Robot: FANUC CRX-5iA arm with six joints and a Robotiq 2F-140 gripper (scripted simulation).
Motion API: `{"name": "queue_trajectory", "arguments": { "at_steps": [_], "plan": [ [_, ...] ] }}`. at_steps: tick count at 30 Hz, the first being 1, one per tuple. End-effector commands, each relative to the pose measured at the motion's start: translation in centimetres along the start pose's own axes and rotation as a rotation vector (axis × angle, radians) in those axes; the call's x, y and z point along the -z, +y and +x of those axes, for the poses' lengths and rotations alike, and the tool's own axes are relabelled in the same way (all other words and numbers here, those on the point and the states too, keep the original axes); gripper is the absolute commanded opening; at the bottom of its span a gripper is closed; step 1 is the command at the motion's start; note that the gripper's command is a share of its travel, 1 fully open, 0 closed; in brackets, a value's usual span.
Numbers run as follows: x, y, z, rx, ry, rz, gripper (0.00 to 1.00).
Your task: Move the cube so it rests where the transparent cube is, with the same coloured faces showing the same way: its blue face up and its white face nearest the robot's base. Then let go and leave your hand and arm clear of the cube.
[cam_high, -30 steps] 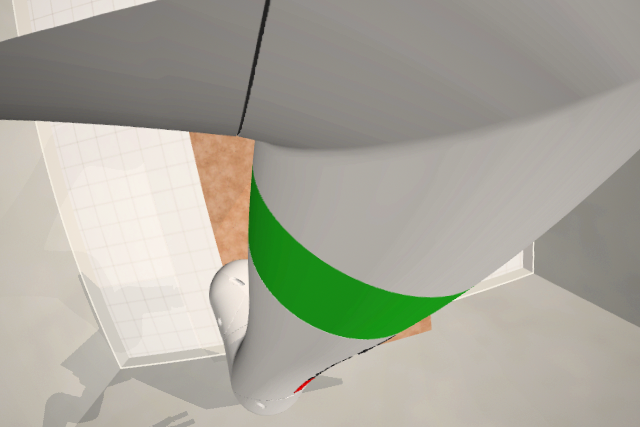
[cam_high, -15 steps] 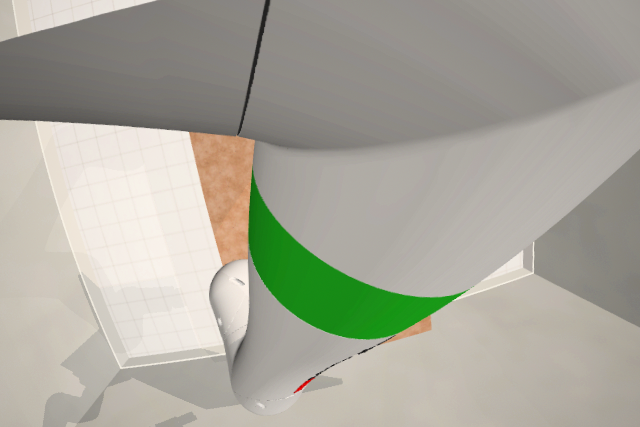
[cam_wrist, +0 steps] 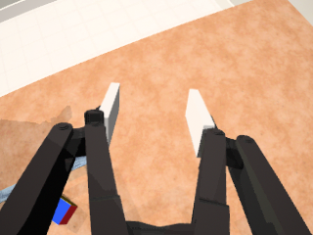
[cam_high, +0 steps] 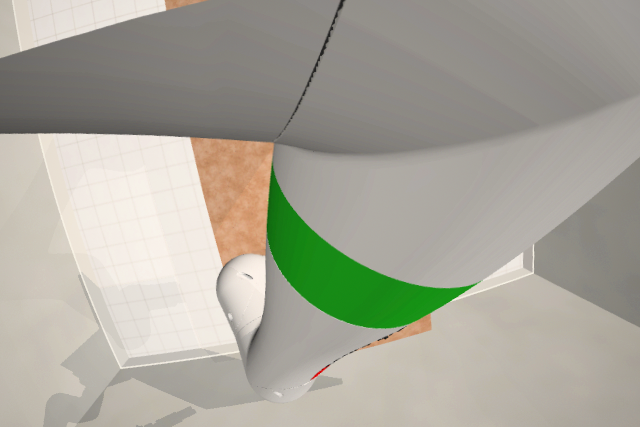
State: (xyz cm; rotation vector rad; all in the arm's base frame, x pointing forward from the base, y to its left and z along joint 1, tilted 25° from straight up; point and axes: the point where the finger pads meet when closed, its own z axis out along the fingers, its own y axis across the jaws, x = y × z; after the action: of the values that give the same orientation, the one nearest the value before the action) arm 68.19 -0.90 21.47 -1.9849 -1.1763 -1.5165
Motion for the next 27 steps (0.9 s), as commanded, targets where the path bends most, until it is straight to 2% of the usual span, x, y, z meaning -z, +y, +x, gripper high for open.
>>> {"name": "queue_trajectory", "arguments": {
  "at_steps": [1, 3, 7, 13, 18, 20, 27],
  "plan": [
    [-0.5, -0.9, -1.2, -0.006, -0.034, 0.014, 0.41],
    [-0.5, -0.9, -1.2, -0.006, -0.034, 0.014, 0.41],
    [-1.6, -3.2, -4.4, -0.013, -0.122, 0.046, 0.41],
    [-2.6, -7.6, -10.5, 0.0, -0.302, 0.108, 0.41],
    [-2.5, -11.2, -15.8, 0.056, -0.476, 0.163, 0.41],
    [-2.5, -11.2, -15.8, 0.056, -0.476, 0.163, 0.41],
    [-1.5, -14.4, -21.8, 0.225, -0.706, 0.232, 0.41]
  ]
}}
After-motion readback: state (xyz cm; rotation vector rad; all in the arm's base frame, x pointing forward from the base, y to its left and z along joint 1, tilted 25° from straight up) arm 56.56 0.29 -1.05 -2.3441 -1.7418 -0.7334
